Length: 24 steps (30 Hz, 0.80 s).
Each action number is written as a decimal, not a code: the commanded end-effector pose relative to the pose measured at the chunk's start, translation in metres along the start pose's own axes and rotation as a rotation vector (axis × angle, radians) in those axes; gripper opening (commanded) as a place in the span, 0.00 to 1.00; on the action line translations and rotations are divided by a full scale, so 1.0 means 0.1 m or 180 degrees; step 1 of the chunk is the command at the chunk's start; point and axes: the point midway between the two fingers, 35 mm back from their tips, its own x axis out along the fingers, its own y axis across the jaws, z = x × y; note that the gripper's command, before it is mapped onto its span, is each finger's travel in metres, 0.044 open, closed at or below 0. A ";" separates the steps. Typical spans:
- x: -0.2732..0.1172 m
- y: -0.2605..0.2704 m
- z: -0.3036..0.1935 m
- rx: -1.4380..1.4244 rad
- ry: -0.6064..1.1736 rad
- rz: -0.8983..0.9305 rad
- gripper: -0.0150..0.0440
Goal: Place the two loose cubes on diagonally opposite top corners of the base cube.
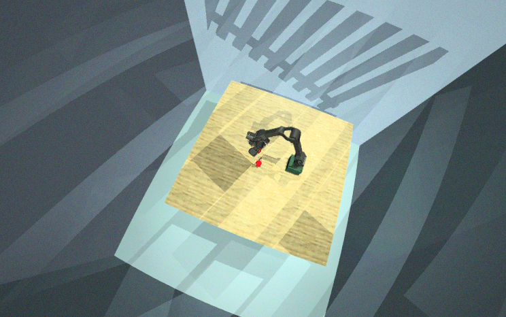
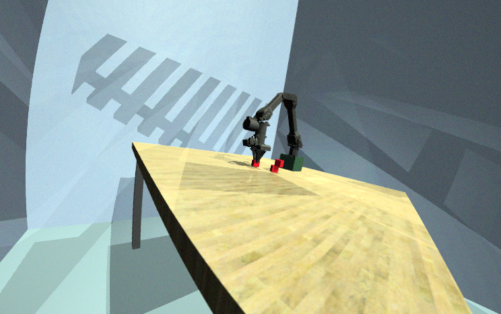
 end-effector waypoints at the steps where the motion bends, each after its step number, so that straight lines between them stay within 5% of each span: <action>1: -0.19 0.02 0.07 -0.0011 -0.0080 0.0018 0.43; 24: -0.92 0.02 0.03 -0.0011 -0.0081 0.0018 0.43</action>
